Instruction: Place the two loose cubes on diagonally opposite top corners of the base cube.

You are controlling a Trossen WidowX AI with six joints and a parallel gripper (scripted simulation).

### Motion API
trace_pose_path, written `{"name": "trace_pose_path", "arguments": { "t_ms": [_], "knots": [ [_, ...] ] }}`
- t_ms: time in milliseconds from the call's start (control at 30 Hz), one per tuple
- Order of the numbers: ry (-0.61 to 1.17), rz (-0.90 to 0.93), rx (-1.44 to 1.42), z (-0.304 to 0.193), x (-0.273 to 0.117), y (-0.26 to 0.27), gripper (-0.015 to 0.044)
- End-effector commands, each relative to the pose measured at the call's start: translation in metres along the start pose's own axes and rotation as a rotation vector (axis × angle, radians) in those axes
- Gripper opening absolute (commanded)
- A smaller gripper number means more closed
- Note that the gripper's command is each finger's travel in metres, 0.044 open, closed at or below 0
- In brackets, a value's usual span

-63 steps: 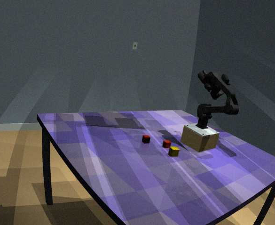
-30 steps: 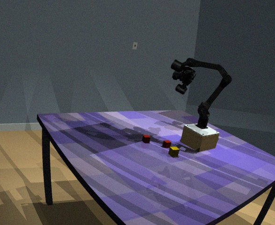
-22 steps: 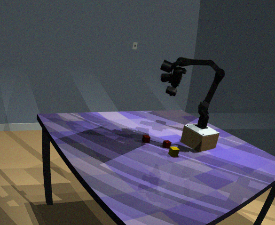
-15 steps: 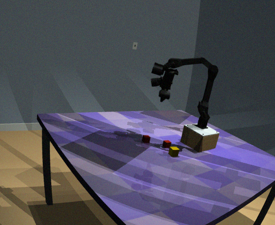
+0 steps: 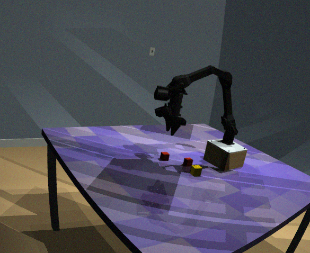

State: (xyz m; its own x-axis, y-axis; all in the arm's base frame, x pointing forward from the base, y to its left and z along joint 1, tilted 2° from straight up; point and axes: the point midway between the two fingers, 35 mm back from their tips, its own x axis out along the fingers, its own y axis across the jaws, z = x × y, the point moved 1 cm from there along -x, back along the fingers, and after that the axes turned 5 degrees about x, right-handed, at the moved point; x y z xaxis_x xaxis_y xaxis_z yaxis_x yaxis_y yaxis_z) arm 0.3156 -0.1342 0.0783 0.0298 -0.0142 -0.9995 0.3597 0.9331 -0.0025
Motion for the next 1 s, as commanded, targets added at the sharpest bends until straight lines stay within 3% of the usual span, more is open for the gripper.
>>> {"name": "trace_pose_path", "arguments": {
  "t_ms": [0, 133, 300, 967],
  "knots": [
    [0.004, 0.033, -0.028, 0.007, 0.007, 0.010, 0.0265],
    [0.004, 0.034, -0.028, 0.008, 0.015, 0.011, 0.0265],
    [0.004, 0.034, -0.028, 0.007, 0.067, 0.013, 0.0265],
    [0.004, 0.034, -0.028, 0.006, 0.084, 0.013, 0.0265]
  ]
}}
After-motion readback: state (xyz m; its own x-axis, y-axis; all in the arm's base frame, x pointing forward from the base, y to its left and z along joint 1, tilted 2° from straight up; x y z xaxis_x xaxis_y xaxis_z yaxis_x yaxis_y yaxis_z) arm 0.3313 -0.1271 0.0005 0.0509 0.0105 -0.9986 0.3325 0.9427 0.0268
